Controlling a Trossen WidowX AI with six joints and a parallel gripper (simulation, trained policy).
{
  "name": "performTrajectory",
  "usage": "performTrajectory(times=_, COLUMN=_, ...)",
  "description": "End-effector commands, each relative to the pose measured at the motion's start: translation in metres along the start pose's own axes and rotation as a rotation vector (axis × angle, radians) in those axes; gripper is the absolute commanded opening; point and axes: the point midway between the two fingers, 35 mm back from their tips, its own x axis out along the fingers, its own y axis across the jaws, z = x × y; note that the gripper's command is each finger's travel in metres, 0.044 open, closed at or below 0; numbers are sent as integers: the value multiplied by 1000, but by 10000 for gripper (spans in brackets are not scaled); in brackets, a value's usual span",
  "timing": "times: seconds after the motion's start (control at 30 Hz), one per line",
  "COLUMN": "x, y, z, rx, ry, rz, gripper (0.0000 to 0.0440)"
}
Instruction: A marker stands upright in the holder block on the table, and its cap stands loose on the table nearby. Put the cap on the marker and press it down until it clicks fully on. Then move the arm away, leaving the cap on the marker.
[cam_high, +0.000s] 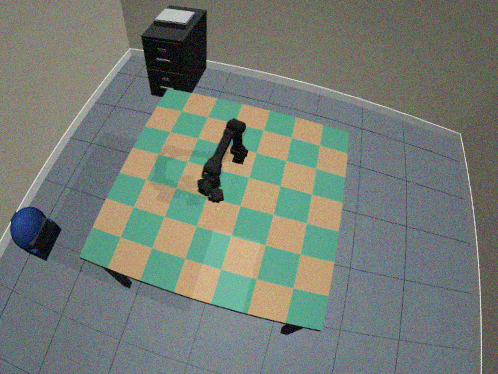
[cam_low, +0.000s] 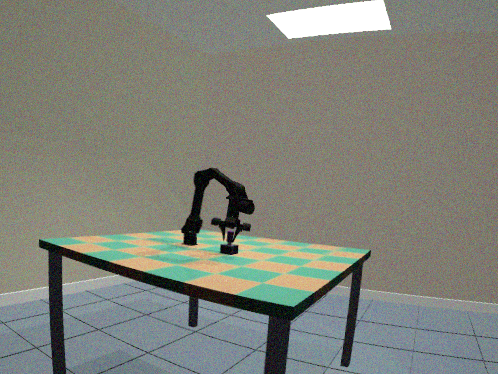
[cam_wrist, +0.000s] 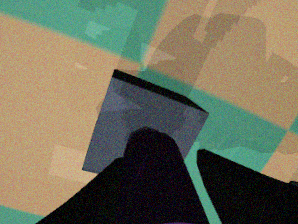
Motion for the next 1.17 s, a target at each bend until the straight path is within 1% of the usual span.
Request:
performTrajectory(times=0.0, x=9, y=-14, z=-6, rx=3, ry=32, rz=-53, gripper=247)
performTrajectory(times=0.1, x=7, y=-14, z=-7, rx=5, ry=31, rz=-46, gripper=310)
performTrajectory(times=0.27, x=4, y=-15, z=-8, rx=5, ry=16, rz=-26, gripper=438)
performTrajectory(times=0.53, x=-13, y=-12, z=-5, rx=15, ry=-36, rz=31, gripper=440)
performTrajectory(times=0.87, x=-50, y=-12, z=-2, rx=26, ry=-95, rz=91, gripper=440)
performTrajectory(times=1.13, x=-68, y=-15, z=-1, rx=29, ry=-129, rz=130, gripper=440)
